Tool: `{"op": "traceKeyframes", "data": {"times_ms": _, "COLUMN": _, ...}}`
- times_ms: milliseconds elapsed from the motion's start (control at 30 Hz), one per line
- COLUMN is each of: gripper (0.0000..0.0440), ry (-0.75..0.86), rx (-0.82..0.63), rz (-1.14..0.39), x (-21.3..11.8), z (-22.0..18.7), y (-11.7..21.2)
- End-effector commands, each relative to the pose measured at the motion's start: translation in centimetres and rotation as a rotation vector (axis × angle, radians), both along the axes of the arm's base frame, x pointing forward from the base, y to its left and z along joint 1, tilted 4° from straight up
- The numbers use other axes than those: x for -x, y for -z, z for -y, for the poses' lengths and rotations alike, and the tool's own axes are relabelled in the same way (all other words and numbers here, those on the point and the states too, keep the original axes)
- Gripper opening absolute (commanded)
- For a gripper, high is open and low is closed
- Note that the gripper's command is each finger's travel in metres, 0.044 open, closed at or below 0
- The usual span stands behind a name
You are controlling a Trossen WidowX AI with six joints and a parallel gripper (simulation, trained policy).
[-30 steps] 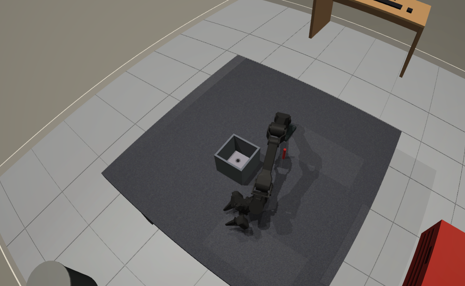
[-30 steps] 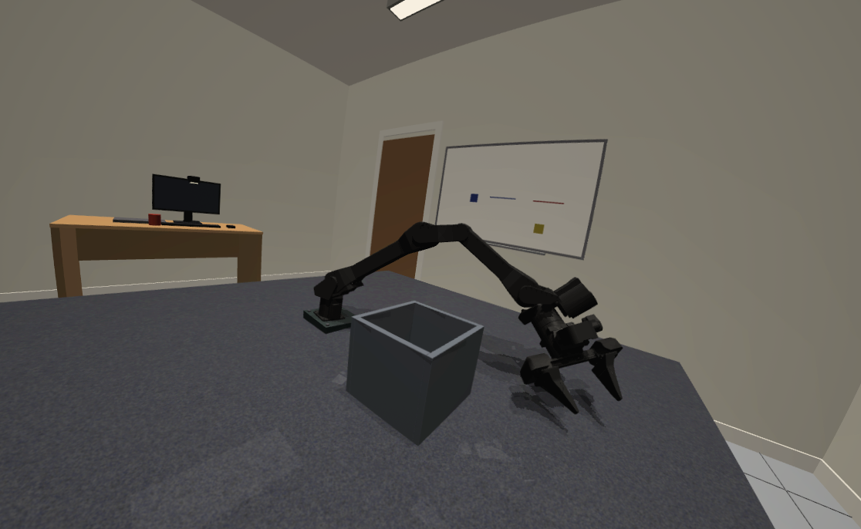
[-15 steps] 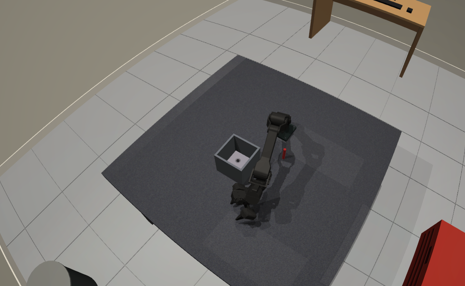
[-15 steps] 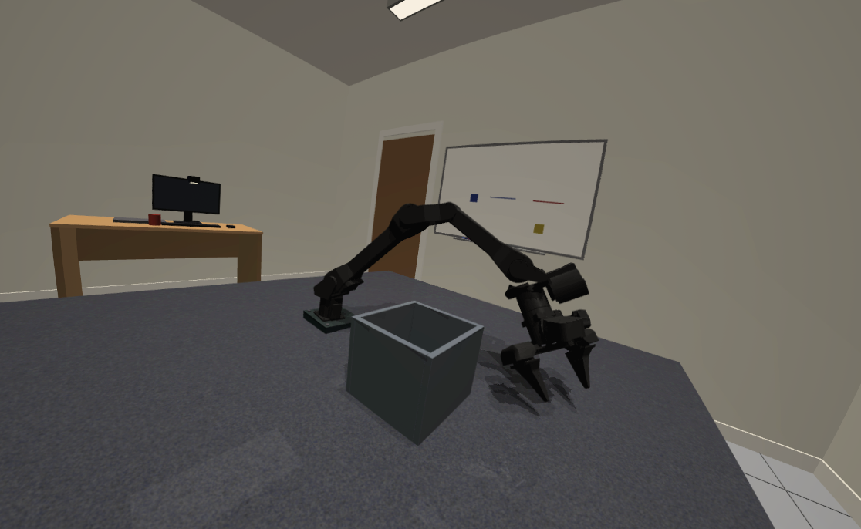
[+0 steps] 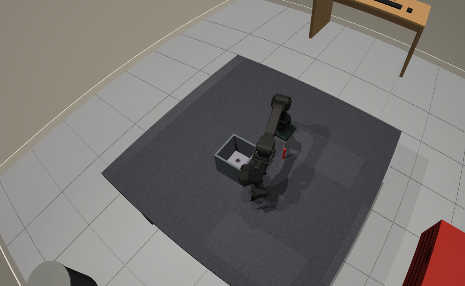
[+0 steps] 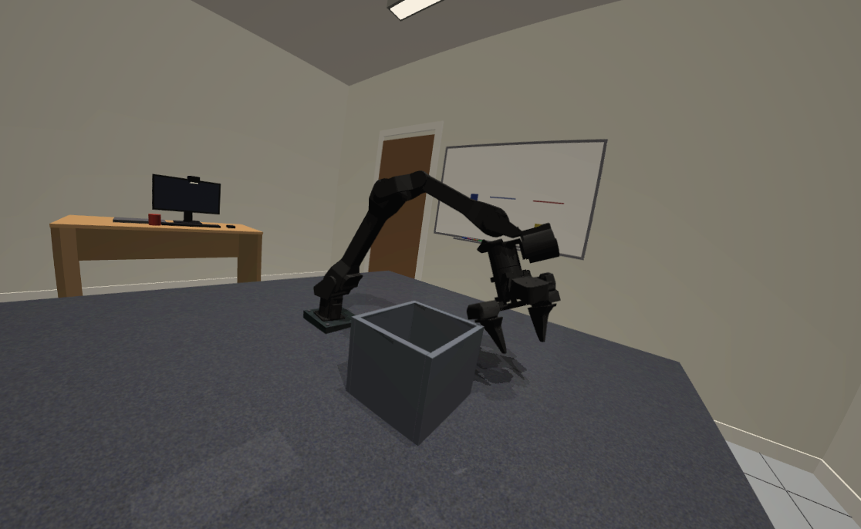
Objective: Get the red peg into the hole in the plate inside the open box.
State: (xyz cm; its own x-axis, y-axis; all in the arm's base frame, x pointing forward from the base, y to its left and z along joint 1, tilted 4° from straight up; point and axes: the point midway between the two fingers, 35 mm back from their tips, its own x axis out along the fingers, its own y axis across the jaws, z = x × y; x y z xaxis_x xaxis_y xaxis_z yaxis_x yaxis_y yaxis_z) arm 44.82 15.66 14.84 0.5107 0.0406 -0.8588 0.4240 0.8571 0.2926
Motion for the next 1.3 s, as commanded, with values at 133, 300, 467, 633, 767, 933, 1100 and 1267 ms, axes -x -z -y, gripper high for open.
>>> {"op": "traceKeyframes", "data": {"times_ms": 133, "gripper": 0.0440, "ry": -0.016, "rx": -0.068, "rz": -0.109, "x": 5.1, "z": 1.0, "y": -1.2}}
{"op": "traceKeyframes", "data": {"times_ms": 300, "gripper": 0.0437, "ry": -0.010, "rx": -0.118, "rz": -0.178, "x": 8.9, "z": 1.5, "y": -1.9}}
{"op": "traceKeyframes", "data": {"times_ms": 467, "gripper": 0.0437, "ry": 0.015, "rx": -0.165, "rz": -0.246, "x": 12.5, "z": 2.0, "y": -2.2}}
{"op": "traceKeyframes", "data": {"times_ms": 633, "gripper": 0.0438, "ry": 0.057, "rx": -0.207, "rz": -0.318, "x": 16.1, "z": 2.4, "y": -2.3}}
{"op": "traceKeyframes", "data": {"times_ms": 767, "gripper": 0.0439, "ry": 0.101, "rx": -0.236, "rz": -0.379, "x": 18.8, "z": 2.6, "y": -2.1}}
{"op": "traceKeyframes", "data": {"times_ms": 933, "gripper": 0.0440, "ry": 0.168, "rx": -0.261, "rz": -0.462, "x": 22.2, "z": 2.8, "y": -1.6}}
{"op": "traceKeyframes", "data": {"times_ms": 1100, "gripper": 0.0440, "ry": 0.242, "rx": -0.271, "rz": -0.543, "x": 25.1, "z": 3.0, "y": -1.1}}
{"op": "traceKeyframes", "data": {"times_ms": 1267, "gripper": 0.0440, "ry": 0.311, "rx": -0.268, "rz": -0.608, "x": 27.5, "z": 3.1, "y": -0.5}}
